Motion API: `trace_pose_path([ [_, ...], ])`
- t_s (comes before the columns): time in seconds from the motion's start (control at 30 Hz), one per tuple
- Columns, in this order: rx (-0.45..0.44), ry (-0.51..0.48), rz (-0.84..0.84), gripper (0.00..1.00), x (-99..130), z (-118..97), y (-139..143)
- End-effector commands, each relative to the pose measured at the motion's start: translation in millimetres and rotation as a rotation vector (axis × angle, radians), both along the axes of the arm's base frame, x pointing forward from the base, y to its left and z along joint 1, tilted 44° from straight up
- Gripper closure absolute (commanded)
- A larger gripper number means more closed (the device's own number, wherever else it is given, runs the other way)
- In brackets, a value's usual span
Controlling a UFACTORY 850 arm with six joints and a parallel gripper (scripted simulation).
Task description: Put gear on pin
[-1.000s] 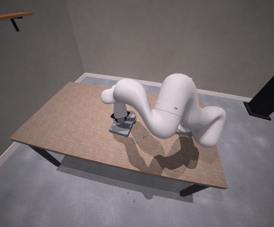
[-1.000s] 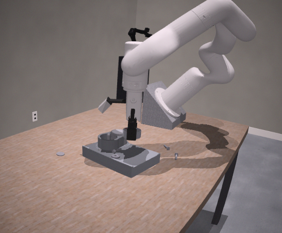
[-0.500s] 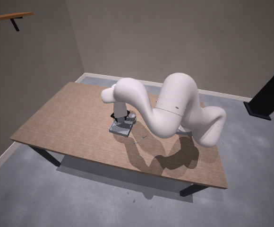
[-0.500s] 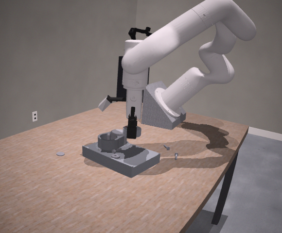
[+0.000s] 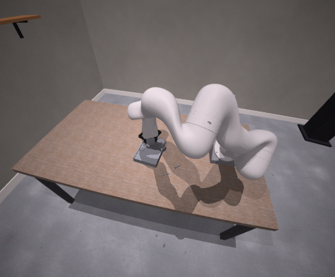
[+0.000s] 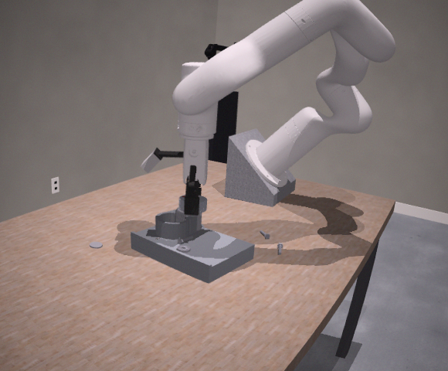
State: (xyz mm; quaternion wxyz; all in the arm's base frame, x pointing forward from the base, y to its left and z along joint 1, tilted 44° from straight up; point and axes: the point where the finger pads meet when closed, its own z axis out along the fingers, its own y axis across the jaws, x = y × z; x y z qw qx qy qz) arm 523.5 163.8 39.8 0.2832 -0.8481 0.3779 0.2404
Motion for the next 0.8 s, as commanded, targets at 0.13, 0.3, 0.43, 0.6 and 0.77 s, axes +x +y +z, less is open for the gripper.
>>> trace_pose_path([
  [0.13,0.003,-0.002,0.000,1.00,3.7,-39.5,-42.7],
  [0.3,0.012,-0.034,0.034,1.00,4.0,-39.6,-42.8],
  [0.43,0.031,-0.100,0.107,1.00,4.2,-39.6,-42.8],
  [0.6,0.051,-0.167,0.180,1.00,4.2,-39.6,-42.8],
  [0.77,0.085,-0.285,0.309,1.00,4.2,-39.6,-42.8],
])
